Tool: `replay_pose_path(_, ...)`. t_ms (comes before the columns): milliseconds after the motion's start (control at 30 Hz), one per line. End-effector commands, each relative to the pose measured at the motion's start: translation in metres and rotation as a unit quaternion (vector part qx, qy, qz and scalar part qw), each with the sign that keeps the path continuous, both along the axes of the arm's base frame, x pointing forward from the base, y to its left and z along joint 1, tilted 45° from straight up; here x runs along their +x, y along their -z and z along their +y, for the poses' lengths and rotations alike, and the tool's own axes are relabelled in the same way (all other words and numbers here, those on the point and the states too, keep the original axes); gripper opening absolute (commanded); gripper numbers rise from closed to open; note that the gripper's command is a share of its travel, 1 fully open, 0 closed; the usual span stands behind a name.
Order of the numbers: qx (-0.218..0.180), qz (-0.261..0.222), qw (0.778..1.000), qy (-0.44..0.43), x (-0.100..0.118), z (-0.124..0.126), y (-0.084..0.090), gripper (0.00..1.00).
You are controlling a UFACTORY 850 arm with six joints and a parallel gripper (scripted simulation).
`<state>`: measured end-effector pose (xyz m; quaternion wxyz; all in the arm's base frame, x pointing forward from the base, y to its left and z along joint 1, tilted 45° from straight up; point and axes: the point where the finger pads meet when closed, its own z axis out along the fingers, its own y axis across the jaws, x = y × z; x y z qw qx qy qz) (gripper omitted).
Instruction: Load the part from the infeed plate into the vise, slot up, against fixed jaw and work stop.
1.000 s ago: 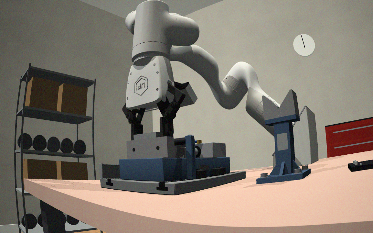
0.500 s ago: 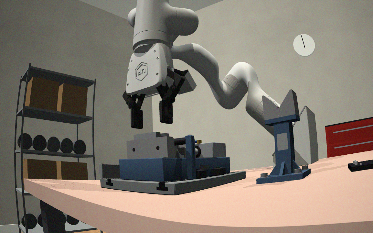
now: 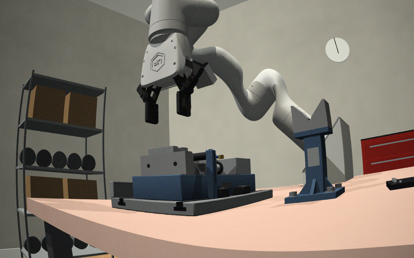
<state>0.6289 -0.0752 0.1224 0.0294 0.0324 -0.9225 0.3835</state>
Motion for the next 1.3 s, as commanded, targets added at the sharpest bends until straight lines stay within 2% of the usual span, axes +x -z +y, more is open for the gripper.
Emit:
replay_pose_path(0,0.000,-0.001,1.000,0.000,0.0009,0.0037,-0.0039,0.81)
replay_pose_path(233,0.000,-0.001,1.000,0.000,0.0010,0.0054,-0.0056,0.81)
replay_pose_path(267,0.000,-0.001,1.000,0.000,0.0010,0.0054,-0.0056,0.00)
replay_pose_path(1267,0.000,-0.001,1.000,0.000,0.0010,0.0054,-0.0056,0.00)
